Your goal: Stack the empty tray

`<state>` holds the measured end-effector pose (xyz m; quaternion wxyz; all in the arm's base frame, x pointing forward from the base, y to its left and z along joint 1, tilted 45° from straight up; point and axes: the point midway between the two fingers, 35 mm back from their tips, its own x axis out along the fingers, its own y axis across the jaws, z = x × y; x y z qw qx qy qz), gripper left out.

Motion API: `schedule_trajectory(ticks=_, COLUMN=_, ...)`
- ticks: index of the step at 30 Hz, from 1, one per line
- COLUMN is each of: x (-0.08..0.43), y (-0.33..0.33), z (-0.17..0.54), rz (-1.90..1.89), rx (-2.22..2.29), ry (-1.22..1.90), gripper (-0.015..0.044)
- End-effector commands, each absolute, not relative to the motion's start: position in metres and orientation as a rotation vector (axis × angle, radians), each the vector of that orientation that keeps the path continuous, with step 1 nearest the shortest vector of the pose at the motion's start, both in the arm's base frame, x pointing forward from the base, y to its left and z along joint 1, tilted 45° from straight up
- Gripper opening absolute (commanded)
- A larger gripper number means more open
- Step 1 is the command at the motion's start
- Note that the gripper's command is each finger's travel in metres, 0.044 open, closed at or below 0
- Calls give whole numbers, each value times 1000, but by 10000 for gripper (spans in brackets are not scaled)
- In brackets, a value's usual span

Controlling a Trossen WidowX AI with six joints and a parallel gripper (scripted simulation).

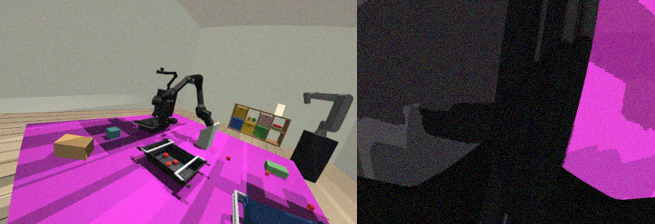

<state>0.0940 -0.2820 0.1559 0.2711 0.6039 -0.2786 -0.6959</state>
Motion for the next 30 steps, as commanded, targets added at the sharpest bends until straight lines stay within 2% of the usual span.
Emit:
schedule_trajectory(ticks=1, x=100, y=-265, z=172, rz=-1870, rx=1635, ry=-741, gripper=0)
schedule_trajectory(ticks=30, x=114, y=-205, z=234, rz=-1880, rx=1649, ry=-732, gripper=0)
